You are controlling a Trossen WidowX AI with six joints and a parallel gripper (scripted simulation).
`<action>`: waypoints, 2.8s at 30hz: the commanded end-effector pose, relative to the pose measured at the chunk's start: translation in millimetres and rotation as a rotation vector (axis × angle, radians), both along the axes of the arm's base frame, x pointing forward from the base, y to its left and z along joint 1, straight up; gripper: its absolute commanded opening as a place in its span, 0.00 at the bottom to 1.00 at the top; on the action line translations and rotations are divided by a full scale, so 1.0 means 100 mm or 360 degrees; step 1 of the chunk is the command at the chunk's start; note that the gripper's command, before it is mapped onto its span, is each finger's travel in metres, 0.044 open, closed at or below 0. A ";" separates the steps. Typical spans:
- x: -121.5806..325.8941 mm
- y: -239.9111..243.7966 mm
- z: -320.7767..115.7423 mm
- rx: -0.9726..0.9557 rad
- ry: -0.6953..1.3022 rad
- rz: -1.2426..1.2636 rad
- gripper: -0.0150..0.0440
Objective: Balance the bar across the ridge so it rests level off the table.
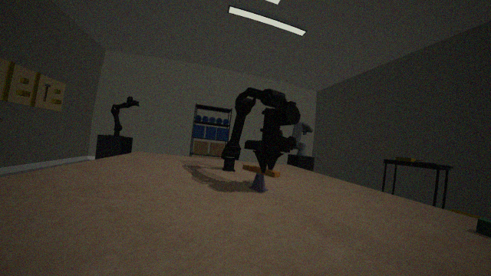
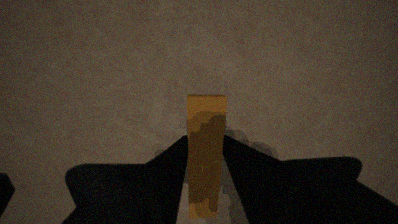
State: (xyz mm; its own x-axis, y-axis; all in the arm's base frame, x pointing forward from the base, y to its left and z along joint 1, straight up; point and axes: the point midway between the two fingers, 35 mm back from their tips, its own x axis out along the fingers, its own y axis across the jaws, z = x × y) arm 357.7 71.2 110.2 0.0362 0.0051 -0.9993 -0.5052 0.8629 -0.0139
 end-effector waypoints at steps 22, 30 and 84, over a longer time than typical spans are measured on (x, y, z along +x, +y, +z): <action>0.00 0.00 0.00 0.0000 0.0000 0.0000 0.25; 0.00 0.00 0.00 0.0000 0.0000 0.0000 0.43; 0.00 0.00 0.00 0.0000 0.0000 0.0000 0.57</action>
